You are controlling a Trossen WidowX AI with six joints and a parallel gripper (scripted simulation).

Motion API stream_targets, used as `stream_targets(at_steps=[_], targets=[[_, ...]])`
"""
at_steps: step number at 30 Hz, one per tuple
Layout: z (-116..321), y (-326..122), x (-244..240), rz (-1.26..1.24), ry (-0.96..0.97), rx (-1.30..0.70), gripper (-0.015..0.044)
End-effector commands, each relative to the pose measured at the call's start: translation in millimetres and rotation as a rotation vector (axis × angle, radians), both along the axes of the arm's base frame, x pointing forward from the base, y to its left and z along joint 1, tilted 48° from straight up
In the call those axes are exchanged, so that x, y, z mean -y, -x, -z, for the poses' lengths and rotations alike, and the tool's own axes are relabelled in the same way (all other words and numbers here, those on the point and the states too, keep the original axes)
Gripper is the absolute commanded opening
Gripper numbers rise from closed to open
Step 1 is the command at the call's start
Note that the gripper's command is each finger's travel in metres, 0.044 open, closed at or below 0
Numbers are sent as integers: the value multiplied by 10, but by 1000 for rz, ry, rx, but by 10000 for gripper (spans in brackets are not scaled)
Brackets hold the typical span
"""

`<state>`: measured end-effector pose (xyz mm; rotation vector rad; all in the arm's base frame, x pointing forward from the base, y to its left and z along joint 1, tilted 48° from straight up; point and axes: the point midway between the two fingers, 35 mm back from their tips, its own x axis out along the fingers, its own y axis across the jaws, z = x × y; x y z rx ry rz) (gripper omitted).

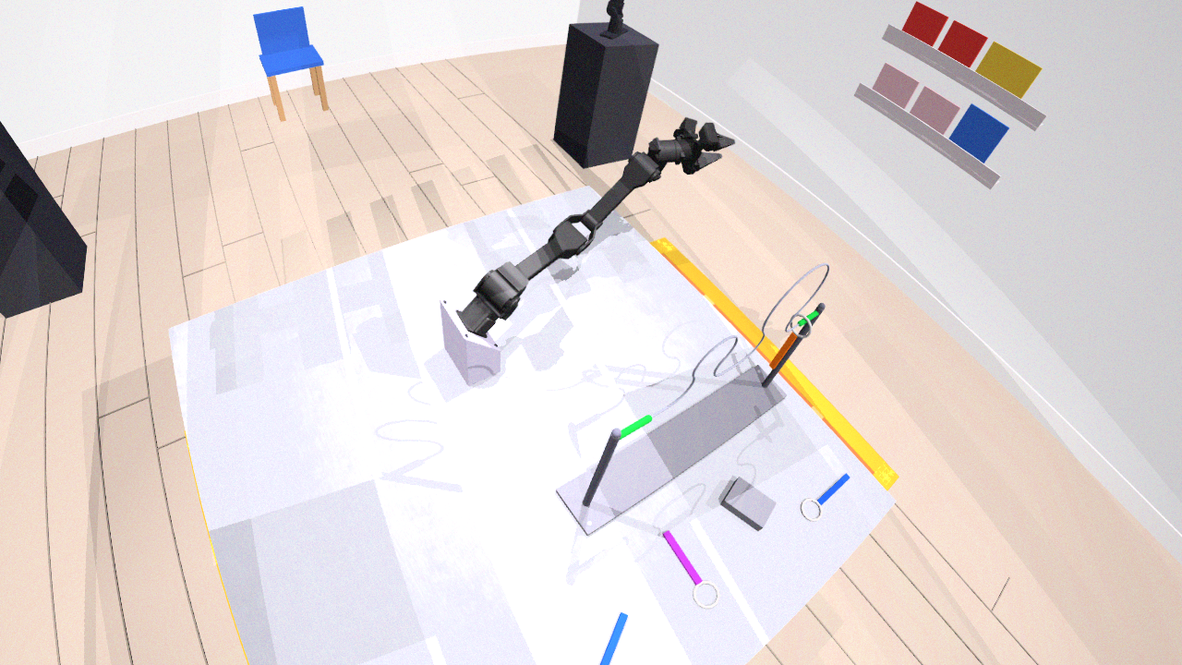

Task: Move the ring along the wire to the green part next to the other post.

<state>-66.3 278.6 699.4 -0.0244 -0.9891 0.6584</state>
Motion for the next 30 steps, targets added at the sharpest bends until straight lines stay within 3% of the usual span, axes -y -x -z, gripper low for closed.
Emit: stream_targets(at_steps=[1, 9, 19, 30], targets=[[-6, 2, 12, -2, -3, 1, 374], [-328, 17, 871, -107, -196, 24, 164], [-641, -328, 2098, -315, -509, 29, 160], [-570, -1403, 2940, -448, -843, -107, 160]])
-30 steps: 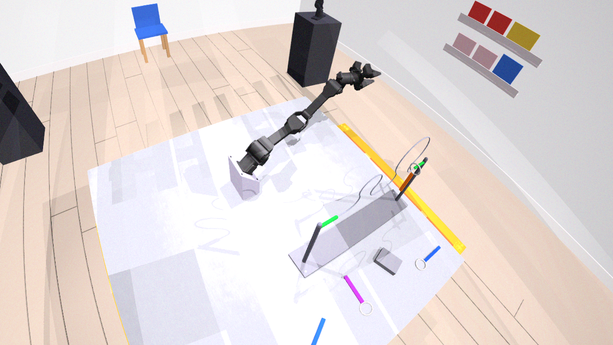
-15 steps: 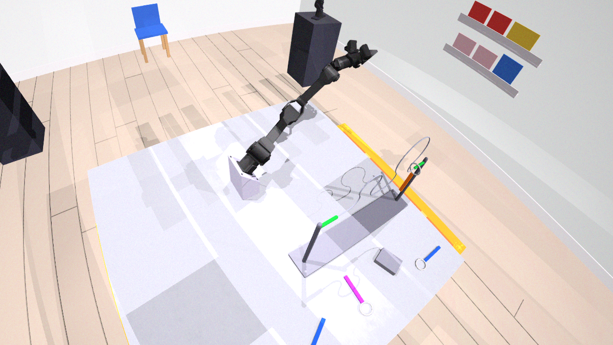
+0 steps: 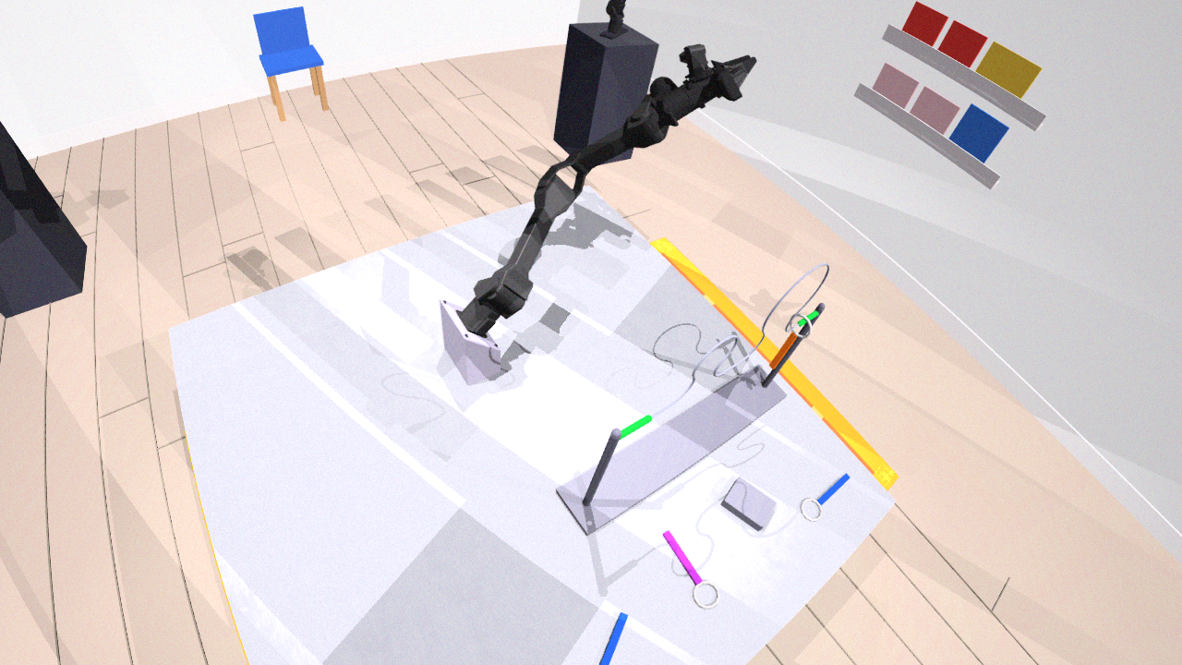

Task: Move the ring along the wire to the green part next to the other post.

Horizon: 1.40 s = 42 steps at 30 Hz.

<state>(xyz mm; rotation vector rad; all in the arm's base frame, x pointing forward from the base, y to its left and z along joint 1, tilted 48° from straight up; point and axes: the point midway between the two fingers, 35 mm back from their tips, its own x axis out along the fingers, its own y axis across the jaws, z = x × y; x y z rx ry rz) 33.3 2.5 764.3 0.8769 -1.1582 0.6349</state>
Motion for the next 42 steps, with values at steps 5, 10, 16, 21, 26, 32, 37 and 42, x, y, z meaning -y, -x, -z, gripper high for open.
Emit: stream_targets(at_steps=[5, 10, 16, 21, 26, 32, 37, 42], targets=[[261, -1026, 292, -106, -189, -183, 160], [515, -1631, 222, -154, -270, -314, 160], [844, -2237, -58, -185, -331, -464, 160], [1179, -2653, -445, -197, -350, -602, 160], [1562, -2951, -943, -195, -337, -744, 160], [2066, -3116, -1628, -174, -279, -909, 160], [2511, -3082, -2226, -141, -197, -1033, 160], [2966, -2894, -2804, -95, -88, -1136, 160]])
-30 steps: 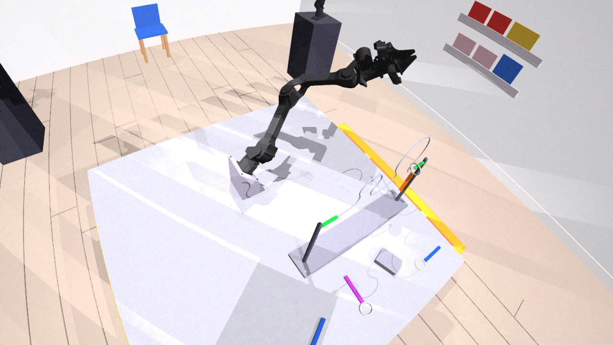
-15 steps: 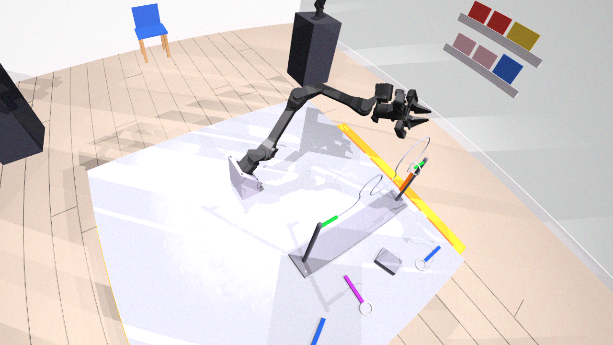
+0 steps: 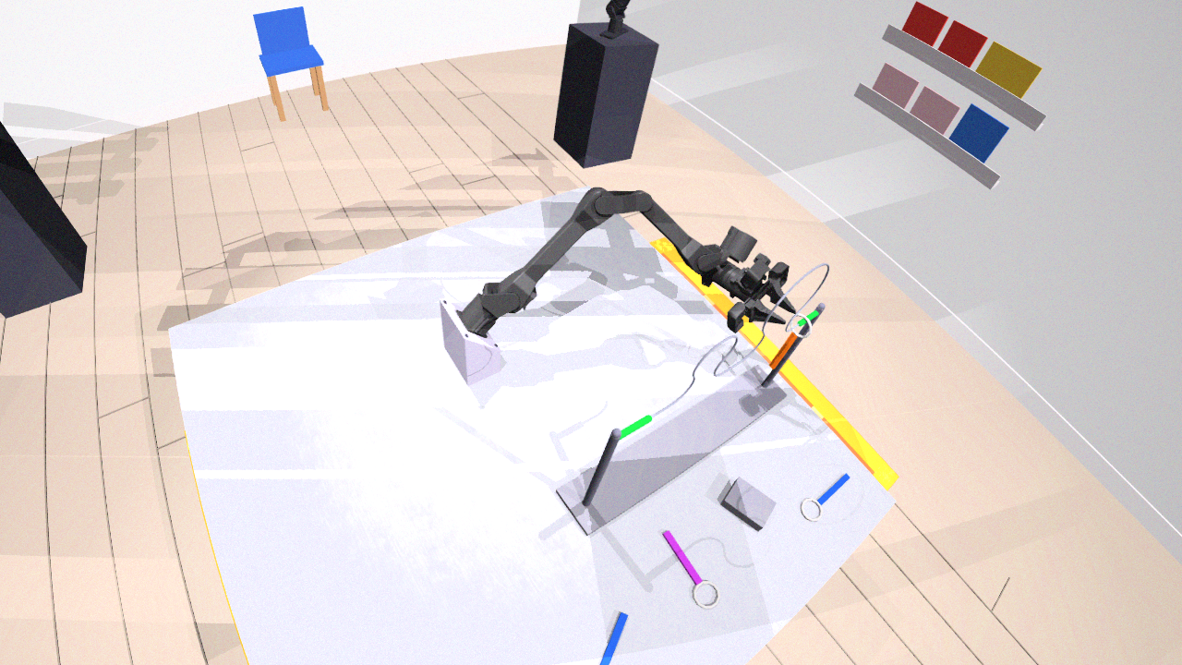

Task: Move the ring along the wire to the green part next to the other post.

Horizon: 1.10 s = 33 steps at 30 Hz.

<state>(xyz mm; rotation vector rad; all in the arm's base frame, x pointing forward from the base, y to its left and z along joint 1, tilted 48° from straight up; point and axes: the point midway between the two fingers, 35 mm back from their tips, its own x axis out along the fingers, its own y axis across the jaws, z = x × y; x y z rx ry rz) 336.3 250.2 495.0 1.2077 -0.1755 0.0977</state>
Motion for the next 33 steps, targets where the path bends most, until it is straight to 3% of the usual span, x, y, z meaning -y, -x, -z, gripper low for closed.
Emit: stream_targets(at_steps=[1, 11, 22, 33], targets=[[353, 186, -442, -19, 102, -70, 160], [1077, 737, -1263, -44, 341, -164, 160], [741, 247, -926, -42, 343, -157, 160], [726, 157, -931, -42, 343, -156, 160]])
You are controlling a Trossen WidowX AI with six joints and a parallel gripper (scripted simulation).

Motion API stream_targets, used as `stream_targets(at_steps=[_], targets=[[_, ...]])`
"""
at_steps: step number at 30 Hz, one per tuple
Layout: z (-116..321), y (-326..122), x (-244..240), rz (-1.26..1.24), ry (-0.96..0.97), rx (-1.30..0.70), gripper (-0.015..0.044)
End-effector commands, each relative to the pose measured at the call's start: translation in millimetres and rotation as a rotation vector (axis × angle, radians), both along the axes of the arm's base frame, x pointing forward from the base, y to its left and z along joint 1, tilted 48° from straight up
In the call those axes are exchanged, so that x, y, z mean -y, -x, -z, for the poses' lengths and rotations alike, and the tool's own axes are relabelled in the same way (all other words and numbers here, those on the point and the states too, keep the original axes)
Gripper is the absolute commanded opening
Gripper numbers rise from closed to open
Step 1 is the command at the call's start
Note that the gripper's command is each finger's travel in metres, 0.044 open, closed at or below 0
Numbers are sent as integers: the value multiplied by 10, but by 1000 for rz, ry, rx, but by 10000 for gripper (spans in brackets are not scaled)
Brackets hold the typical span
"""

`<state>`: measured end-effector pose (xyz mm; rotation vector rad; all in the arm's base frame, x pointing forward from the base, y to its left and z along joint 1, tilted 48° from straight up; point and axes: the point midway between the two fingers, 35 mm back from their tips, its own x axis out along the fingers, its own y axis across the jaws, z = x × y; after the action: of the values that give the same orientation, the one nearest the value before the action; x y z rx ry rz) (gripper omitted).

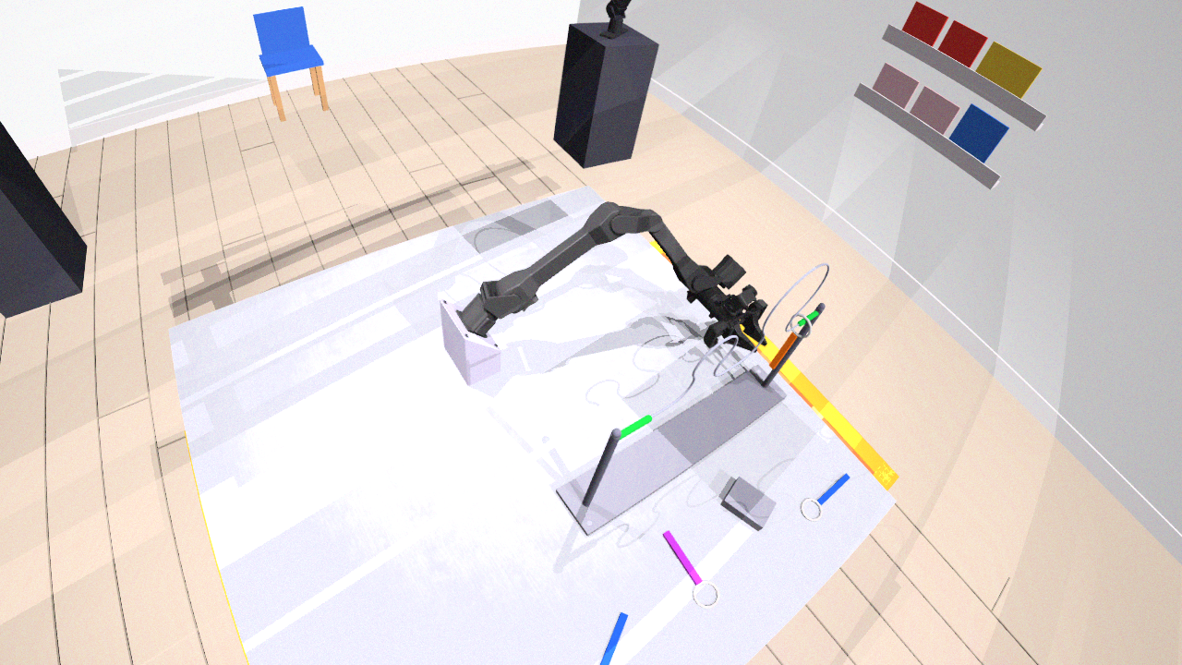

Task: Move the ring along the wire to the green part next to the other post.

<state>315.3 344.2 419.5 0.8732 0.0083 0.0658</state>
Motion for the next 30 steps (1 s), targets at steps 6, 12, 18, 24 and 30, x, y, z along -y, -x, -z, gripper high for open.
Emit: stream_targets(at_steps=[6, 12, 18, 24, 30], targets=[[-35, -145, -4, 1, 1, 4, 160], [-41, -237, -14, 1, 1, 5, 160], [-46, -330, -22, 1, 2, 6, 160], [-49, -424, -28, 1, 2, 7, 160], [-50, -519, -30, 1, 3, 8, 160]])
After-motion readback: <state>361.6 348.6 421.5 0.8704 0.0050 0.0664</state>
